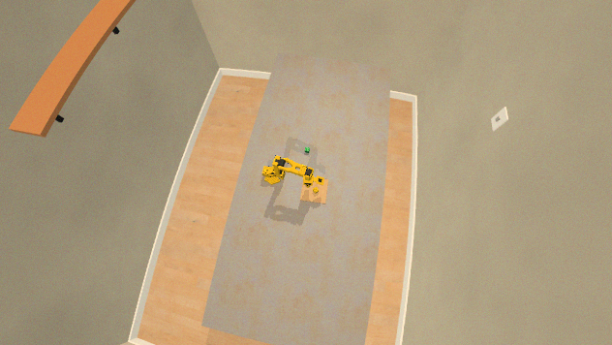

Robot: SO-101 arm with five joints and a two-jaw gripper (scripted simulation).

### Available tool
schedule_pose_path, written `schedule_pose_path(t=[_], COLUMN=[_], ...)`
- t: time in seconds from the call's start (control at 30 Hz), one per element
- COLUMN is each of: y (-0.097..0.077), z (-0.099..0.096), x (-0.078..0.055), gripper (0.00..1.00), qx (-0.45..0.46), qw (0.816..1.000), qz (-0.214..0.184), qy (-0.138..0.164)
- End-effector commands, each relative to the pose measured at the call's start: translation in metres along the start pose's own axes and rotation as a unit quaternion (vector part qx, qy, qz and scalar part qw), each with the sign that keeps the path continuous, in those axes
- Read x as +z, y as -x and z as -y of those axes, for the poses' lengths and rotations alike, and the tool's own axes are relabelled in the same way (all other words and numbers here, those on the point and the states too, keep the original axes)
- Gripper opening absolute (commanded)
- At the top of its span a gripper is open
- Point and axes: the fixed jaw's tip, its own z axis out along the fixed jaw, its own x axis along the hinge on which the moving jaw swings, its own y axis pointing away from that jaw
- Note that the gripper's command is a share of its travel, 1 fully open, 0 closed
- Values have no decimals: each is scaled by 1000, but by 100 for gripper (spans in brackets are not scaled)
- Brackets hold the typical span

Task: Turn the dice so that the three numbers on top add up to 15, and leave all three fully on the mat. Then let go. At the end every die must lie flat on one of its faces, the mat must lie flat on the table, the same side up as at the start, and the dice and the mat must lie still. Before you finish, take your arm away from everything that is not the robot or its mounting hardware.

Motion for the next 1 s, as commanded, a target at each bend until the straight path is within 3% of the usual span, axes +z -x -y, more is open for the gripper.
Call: schedule_pose_path(t=[0.0,0.97], y=[4,1], z=[2,4], x=[-7,-1], gripper=[0,0], qx=[4,16], qw=[1000,999], qz=[27,28], qy=[-5,-6])
